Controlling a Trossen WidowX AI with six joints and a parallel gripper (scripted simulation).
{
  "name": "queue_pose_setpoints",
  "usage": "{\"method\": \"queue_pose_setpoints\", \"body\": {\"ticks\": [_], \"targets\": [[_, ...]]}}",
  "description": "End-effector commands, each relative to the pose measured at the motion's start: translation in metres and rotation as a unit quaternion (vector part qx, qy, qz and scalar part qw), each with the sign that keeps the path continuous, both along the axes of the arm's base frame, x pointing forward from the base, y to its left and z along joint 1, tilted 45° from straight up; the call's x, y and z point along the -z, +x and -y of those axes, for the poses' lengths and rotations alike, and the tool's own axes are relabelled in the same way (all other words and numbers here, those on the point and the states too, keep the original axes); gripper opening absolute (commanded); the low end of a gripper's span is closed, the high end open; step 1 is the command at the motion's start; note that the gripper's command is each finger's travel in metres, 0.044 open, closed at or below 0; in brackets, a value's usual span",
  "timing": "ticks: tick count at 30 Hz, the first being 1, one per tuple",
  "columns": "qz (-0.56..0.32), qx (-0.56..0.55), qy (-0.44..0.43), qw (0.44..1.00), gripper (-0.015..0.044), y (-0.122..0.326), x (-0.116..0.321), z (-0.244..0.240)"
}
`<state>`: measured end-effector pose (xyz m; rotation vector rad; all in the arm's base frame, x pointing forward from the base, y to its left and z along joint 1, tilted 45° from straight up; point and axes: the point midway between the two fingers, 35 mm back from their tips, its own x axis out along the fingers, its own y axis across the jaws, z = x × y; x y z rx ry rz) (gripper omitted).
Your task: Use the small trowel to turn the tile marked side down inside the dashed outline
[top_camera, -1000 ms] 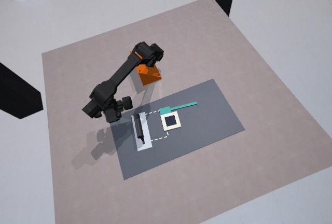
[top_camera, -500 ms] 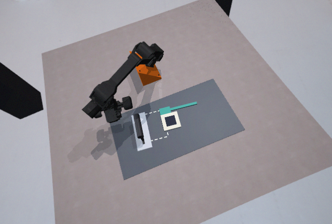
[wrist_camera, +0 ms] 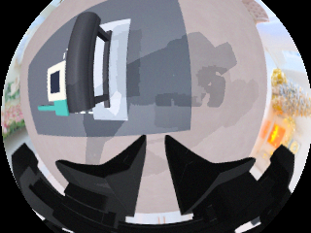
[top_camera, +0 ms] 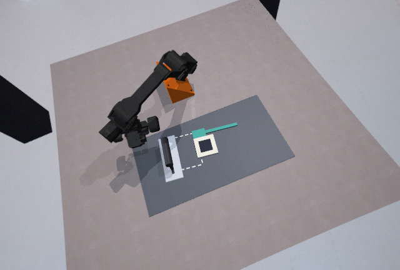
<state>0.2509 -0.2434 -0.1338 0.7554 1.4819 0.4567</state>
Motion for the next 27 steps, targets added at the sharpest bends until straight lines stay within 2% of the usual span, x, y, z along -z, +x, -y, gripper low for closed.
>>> {"method": "queue_pose_setpoints", "body": {"ticks": [1, 12, 16, 27], "targets": [[0.0, 0.0, 0.0, 1.0, 0.01, 0.0, 0.0, 0.0], [0.0, 0.0, 0.0, 1.0, 0.01, 0.0, 0.0, 0.0], [0.0, 0.0, 0.0, 1.0, 0.0, 0.0, 0.0, -0.0001], [0.0, 0.0, 0.0, 1.0, 0.0, 0.0, 0.0, -0.0001]]}}
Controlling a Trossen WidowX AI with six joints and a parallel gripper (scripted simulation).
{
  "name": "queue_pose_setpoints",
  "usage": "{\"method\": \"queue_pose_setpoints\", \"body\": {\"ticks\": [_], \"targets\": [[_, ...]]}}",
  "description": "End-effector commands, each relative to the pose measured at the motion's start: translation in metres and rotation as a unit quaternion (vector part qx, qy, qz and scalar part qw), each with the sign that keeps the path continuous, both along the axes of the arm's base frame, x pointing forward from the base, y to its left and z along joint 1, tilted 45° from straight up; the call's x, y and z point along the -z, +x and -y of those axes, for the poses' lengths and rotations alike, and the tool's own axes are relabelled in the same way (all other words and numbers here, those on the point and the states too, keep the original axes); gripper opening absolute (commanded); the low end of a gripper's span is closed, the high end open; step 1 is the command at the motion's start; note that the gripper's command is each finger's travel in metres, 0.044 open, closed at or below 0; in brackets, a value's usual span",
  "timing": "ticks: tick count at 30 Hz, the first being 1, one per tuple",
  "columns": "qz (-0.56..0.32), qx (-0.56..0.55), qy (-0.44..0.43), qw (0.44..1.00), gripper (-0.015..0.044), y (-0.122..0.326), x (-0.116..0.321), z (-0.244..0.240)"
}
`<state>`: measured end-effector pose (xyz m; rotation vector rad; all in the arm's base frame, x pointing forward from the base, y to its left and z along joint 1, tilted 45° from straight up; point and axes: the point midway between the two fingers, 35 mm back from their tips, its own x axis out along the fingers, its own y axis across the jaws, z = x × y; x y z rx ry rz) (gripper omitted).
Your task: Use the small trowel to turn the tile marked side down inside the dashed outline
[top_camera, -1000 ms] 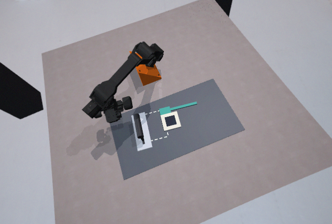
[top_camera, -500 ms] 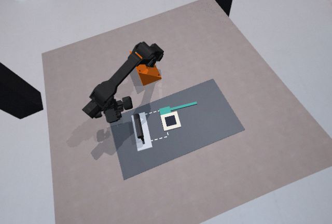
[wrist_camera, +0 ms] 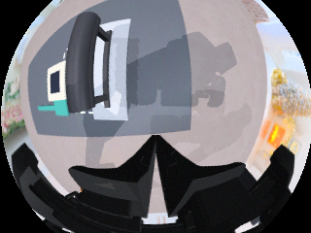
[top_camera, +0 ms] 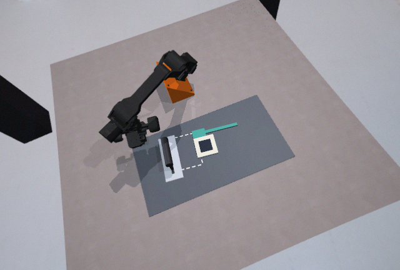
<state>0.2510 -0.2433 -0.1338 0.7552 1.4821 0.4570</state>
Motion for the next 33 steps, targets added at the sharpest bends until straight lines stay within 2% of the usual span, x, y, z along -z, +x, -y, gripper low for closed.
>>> {"method": "queue_pose_setpoints", "body": {"ticks": [1, 7, 12, 16, 33], "targets": [[0.0, 0.0, 0.0, 1.0, 0.0, 0.0, 0.0, 0.0], [0.0, 0.0, 0.0, 1.0, 0.0153, 0.002, -0.002, 0.0], [0.001, 0.001, -0.002, 1.0, 0.027, 0.067, -0.049, -0.013], [0.002, 0.001, 0.001, 1.0, 0.027, 0.101, -0.079, -0.029], [0.002, 0.001, 0.001, 1.0, 0.027, 0.103, -0.07, -0.037]]}}
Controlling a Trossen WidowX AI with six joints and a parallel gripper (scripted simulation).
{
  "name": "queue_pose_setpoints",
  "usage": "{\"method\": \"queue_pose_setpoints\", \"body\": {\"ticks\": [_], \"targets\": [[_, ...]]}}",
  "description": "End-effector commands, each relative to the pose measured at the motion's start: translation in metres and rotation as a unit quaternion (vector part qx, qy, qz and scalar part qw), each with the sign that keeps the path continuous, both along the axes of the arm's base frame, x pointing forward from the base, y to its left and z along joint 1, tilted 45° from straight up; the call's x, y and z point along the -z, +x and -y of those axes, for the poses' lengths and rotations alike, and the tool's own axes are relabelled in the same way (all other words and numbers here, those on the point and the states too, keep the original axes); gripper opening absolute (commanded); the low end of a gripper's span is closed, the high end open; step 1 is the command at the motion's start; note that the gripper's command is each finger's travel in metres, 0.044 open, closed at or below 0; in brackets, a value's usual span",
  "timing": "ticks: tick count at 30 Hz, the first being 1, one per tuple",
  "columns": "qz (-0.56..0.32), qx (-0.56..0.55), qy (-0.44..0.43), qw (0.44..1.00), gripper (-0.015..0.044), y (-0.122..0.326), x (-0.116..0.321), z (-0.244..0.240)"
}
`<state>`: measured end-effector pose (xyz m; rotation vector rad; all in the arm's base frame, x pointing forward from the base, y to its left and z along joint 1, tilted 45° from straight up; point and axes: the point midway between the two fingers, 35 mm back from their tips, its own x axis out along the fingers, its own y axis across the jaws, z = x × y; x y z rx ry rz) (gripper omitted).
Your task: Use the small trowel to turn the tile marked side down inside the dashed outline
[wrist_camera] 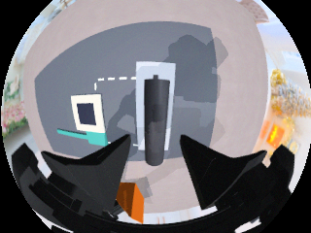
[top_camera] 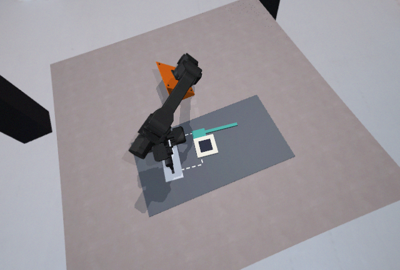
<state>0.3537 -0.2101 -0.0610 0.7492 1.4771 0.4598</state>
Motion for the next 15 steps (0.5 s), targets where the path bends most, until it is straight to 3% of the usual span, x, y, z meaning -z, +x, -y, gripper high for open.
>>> {"method": "queue_pose_setpoints", "body": {"ticks": [1, 15], "targets": [[-0.002, 0.002, 0.002, 1.0, 0.027, 0.001, 0.004, -0.005], [-0.002, 0.002, 0.002, 1.0, 0.027, 0.003, 0.021, -0.02]]}}
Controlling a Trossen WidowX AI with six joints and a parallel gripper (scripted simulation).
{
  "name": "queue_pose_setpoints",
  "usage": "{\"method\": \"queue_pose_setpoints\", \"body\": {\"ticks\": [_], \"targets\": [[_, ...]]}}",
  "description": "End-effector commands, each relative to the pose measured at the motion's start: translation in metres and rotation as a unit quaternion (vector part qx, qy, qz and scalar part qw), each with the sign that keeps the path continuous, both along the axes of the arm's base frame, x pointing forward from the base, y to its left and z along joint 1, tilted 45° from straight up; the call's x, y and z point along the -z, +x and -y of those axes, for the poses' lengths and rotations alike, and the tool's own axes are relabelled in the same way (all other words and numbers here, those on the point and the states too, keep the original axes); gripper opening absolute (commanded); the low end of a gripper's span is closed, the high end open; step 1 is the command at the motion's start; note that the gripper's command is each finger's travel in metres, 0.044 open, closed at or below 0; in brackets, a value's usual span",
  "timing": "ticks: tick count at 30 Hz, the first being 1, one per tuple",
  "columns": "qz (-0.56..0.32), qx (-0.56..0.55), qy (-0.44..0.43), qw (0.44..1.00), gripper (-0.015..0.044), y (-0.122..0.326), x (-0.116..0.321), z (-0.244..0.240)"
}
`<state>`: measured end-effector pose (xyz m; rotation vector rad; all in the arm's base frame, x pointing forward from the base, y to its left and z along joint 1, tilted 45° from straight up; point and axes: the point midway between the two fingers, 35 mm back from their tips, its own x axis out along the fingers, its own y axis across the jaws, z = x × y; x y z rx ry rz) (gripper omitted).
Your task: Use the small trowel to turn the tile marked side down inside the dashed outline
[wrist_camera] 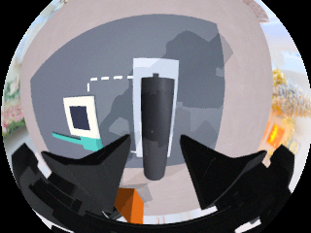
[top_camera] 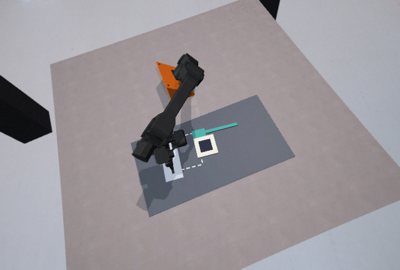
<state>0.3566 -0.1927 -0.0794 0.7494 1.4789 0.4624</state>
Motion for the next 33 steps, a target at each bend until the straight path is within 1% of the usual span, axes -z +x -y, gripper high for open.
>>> {"method": "queue_pose_setpoints", "body": {"ticks": [1, 6, 11, 12, 33], "targets": [[-0.001, 0.003, 0.001, 1.0, 0.027, 0.0001, 0.0039, -0.004], [-0.001, 0.003, 0.001, 1.0, 0.027, 0.0004, 0.008, -0.0081], [-0.001, 0.003, 0.001, 1.0, 0.0139, 0.0004, 0.008, -0.0081], [-0.001, 0.003, 0.001, 1.0, 0.0132, 0.0004, 0.008, -0.0081], [-0.001, 0.003, 0.001, 1.0, 0.013, 0.0004, 0.008, -0.0081]]}}
